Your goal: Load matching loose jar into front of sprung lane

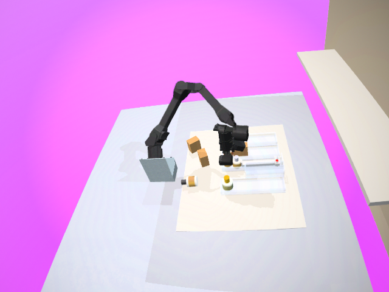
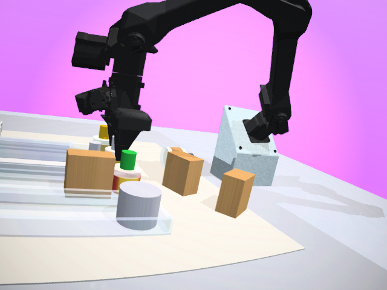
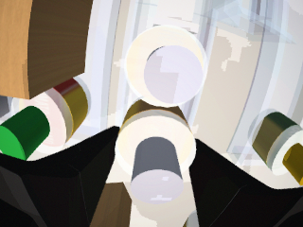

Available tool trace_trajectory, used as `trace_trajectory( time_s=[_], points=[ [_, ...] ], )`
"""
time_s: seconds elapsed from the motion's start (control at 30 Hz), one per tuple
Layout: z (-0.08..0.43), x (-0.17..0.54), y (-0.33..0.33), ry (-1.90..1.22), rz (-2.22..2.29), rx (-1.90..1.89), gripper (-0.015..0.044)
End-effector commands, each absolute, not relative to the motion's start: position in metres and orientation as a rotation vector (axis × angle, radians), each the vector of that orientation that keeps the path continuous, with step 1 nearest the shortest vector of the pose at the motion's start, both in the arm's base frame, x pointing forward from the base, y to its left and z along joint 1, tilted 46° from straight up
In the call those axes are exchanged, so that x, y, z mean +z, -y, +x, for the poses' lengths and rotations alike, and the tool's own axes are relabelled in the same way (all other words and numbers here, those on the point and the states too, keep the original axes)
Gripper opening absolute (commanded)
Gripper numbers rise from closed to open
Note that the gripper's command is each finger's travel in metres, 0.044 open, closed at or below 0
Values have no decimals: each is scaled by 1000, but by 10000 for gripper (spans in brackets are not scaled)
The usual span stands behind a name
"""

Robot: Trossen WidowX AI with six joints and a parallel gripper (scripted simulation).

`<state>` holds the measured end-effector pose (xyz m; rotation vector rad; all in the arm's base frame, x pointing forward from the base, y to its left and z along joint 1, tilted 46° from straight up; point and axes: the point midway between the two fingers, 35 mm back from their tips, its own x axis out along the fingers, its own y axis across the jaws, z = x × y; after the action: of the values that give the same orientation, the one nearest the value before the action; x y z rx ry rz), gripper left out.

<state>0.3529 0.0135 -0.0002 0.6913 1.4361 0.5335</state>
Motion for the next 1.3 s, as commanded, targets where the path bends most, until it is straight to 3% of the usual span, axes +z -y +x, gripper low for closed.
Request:
trace_trajectory(
  time_s=[0.0,1.27],
  points=[
    [359,1,-16,-1411,690,543,0],
    [358,-7,-24,-1411,690,544,0]
  ],
)
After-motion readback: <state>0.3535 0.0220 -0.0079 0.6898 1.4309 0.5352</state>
